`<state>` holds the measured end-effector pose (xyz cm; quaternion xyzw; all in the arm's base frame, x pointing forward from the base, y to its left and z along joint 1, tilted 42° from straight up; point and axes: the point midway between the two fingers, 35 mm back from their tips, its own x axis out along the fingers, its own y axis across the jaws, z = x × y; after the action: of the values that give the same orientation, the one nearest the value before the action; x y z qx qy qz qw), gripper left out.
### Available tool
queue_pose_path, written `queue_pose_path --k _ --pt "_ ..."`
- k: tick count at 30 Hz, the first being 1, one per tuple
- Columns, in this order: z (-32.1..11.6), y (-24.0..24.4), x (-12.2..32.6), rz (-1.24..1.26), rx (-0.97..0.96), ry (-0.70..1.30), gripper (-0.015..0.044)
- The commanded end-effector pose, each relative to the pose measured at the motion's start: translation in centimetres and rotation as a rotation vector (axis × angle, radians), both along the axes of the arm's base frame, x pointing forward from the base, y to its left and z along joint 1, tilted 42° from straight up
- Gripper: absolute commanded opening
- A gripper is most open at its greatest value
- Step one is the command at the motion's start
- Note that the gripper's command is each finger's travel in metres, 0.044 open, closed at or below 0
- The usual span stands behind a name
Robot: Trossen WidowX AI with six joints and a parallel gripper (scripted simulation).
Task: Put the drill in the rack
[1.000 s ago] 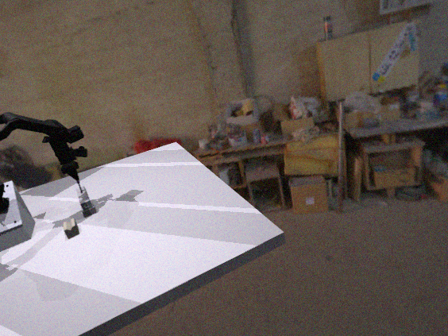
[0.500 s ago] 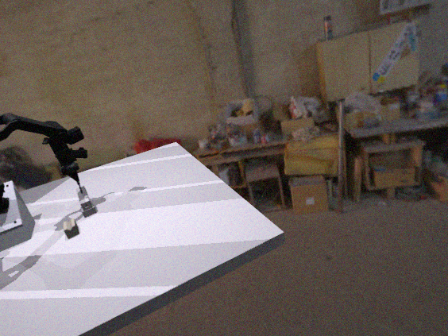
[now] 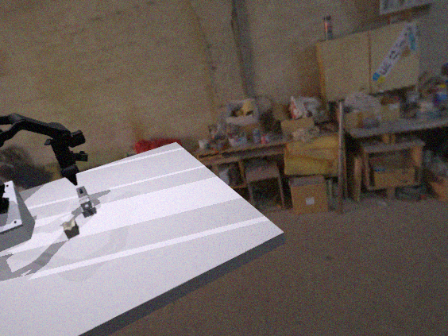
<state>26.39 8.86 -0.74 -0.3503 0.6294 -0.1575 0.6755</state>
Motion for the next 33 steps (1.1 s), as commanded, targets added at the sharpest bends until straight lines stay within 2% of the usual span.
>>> queue_pose_path --k 1,7,10,16,26,33 --pt "3.3 3.6 0.0 0.004 0.017 -0.018 0.021" --pt "3.3 3.7 0.0 0.023 0.018 -0.017 0.0368" --pt "3.5 2.5 0.8 0.114 0.007 0.065 0.044" --pt "4.3 -1.7 2.8 0.414 -0.039 0.318 0.044" --pt "5.0 -4.0 4.4 0.717 -0.079 0.501 0.044" --pt "6.3 -10.1 5.0 0.968 -0.165 0.742 0.044"
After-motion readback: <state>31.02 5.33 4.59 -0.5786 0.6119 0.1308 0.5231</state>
